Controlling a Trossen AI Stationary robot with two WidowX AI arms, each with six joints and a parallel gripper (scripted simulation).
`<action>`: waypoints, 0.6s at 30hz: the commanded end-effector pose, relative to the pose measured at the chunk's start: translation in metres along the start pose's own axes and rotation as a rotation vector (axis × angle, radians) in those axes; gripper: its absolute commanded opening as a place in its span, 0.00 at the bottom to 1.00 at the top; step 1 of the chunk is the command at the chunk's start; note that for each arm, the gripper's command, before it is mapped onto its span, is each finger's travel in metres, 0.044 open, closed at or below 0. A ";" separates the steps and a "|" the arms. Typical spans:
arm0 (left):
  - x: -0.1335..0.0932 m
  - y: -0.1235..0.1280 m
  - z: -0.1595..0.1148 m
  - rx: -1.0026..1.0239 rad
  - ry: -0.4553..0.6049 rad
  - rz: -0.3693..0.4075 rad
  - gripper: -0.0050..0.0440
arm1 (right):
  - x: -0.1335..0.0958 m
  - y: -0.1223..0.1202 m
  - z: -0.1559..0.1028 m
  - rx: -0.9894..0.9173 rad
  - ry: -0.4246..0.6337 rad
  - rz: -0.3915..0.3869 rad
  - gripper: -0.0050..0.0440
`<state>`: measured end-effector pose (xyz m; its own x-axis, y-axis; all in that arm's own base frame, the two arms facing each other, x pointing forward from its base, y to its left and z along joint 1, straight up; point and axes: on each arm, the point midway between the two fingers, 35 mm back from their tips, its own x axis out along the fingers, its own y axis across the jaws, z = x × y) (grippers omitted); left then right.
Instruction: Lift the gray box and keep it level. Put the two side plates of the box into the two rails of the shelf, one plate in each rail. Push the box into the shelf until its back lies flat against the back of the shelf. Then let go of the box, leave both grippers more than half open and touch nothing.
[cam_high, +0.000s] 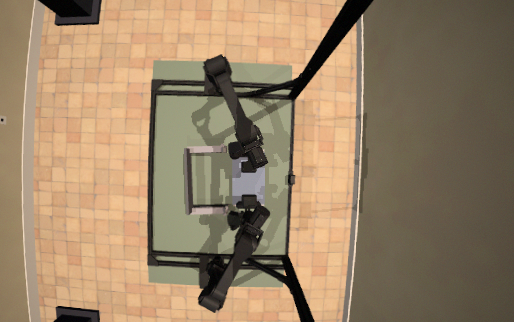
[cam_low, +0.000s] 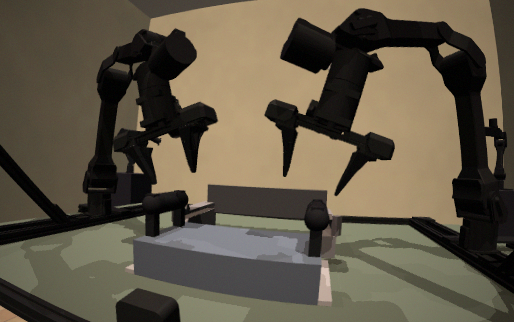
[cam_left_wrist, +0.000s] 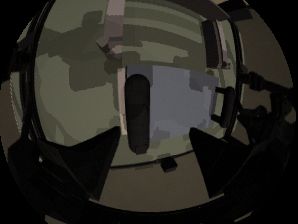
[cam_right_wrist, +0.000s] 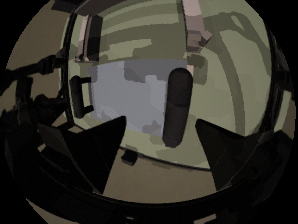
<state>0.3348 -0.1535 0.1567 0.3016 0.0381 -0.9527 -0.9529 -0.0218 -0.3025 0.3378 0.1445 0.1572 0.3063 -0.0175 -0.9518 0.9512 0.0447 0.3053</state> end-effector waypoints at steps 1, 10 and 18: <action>0.006 0.002 0.000 -0.002 -0.006 0.007 0.88 | 0.006 -0.003 0.000 0.001 -0.005 -0.010 0.88; 0.021 0.005 -0.001 -0.002 -0.006 0.007 0.88 | 0.021 -0.007 -0.001 0.001 -0.005 -0.010 0.88; 0.030 0.008 -0.001 -0.002 -0.006 0.007 0.88 | 0.030 -0.009 -0.001 0.000 -0.005 -0.010 0.88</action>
<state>0.3367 -0.1545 0.1316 0.3022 0.0378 -0.9525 -0.9527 -0.0219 -0.3031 0.3393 0.1459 0.1311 0.3046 -0.0179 -0.9523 0.9517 0.0465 0.3035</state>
